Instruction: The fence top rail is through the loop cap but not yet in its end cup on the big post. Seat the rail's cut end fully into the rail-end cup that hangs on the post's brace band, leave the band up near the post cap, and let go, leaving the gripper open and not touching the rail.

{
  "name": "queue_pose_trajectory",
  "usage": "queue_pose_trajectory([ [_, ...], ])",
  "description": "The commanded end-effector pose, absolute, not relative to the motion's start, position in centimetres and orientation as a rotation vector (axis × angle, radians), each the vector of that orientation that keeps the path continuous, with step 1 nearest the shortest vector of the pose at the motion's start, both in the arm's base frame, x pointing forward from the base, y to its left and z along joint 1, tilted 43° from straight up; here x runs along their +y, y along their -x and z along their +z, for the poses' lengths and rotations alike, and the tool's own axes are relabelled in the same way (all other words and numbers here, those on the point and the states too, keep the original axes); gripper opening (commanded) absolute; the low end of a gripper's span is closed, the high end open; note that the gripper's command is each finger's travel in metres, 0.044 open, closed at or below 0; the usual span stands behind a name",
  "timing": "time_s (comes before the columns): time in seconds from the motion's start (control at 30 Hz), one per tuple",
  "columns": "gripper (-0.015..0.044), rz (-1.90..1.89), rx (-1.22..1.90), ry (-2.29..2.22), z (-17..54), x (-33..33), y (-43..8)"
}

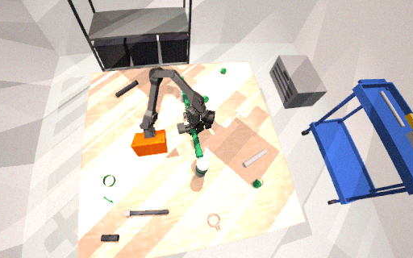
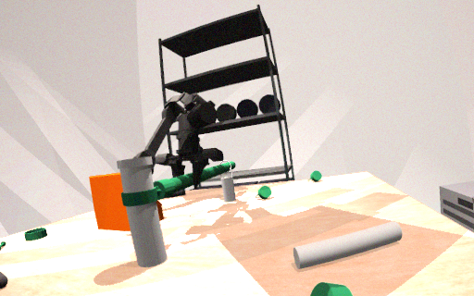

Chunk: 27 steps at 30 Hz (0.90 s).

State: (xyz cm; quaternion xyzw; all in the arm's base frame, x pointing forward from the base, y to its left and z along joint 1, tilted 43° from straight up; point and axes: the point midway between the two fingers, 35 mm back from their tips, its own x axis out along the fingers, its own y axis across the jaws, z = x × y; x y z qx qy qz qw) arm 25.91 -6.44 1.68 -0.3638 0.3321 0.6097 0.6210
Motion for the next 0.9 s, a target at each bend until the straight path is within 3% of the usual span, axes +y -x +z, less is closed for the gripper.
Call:
queue_pose_trajectory([
  [0.0,0.0000,1.389,0.768,0.850,1.63,-7.15,-26.03],
  [0.87,0.0000,1.401,0.764,0.835,0.87,-7.43,-25.92],
])
